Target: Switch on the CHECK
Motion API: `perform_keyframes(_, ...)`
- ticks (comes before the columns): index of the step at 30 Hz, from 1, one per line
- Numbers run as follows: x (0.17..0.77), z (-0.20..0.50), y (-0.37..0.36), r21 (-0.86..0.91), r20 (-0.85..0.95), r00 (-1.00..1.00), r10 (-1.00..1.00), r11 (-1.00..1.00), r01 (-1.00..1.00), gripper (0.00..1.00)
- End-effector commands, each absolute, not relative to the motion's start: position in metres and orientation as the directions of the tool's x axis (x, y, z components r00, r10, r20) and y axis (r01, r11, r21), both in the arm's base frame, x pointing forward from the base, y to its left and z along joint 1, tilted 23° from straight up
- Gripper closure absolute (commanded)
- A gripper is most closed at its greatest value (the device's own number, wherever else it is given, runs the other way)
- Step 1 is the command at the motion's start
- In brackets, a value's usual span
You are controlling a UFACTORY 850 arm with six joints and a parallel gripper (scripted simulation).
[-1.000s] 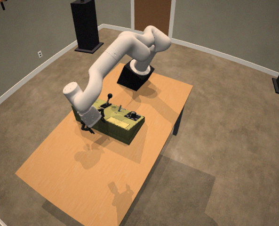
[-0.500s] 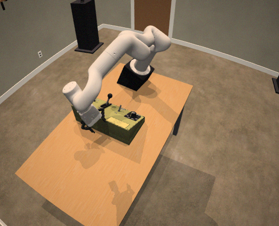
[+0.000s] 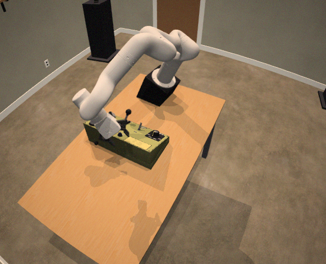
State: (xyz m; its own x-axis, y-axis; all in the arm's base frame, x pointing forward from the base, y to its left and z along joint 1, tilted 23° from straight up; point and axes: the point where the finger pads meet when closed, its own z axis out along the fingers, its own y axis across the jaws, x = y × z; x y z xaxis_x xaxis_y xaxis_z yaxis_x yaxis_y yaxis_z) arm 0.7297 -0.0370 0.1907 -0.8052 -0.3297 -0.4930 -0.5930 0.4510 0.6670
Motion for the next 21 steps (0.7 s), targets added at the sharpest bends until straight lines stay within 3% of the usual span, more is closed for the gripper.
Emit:
perform_keyframes(1, 0.707, 0.196, -0.036, 0.776, -0.4, -0.906, -0.14, 0.474, -0.416, 0.0)
perform_keyframes(6, 0.685, 0.201, -0.036, 0.87, -0.268, -0.963, 0.028, 0.437, -0.229, 0.0)
perform_keyframes(9, 0.685, 0.201, -0.036, 0.87, -0.268, -0.963, 0.028, 0.437, -0.229, 0.0)
perform_keyframes(12, 0.66, 0.206, -0.036, 0.931, -0.113, -0.977, 0.183, 0.364, -0.039, 0.0)
perform_keyframes(21, 0.618, 0.212, -0.037, 0.952, 0.167, -0.905, 0.392, 0.176, 0.252, 0.0)
